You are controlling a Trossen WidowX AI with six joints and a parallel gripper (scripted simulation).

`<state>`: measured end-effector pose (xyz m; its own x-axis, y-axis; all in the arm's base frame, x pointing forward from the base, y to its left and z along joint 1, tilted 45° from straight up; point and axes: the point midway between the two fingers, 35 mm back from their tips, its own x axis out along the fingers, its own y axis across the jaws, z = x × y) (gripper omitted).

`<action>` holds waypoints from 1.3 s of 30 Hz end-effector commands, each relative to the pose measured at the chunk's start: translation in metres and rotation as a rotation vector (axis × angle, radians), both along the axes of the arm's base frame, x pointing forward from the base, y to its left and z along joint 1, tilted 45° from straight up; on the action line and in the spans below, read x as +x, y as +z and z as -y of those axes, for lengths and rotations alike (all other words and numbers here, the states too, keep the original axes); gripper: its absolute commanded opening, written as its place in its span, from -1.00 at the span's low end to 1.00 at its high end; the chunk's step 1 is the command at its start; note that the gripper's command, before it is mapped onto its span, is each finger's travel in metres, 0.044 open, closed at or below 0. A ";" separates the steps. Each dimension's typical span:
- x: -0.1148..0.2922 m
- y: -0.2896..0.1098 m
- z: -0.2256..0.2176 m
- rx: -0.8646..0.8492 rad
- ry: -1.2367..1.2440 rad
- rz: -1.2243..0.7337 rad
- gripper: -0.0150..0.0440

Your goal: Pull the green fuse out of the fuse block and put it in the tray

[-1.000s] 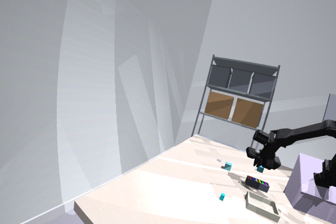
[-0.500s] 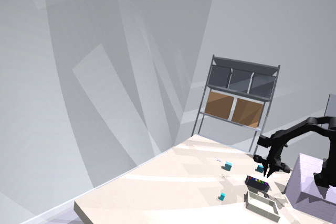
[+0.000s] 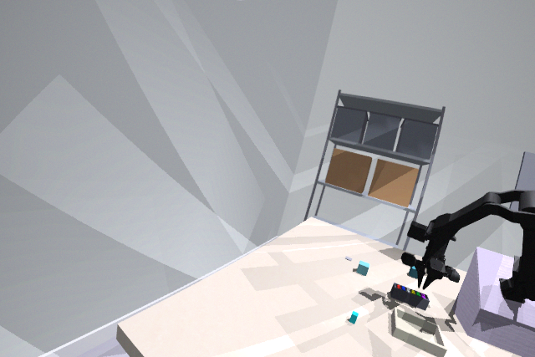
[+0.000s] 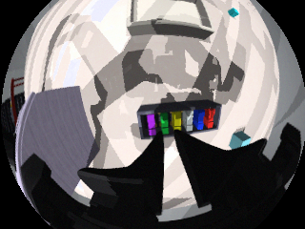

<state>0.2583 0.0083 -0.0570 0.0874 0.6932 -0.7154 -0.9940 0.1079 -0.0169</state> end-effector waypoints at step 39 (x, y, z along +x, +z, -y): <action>0.001 -0.019 -0.020 0.011 -0.006 -0.006 -0.28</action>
<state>0.2603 0.0256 -0.0740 0.0865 0.6951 -0.7137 -0.9940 0.1083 -0.0150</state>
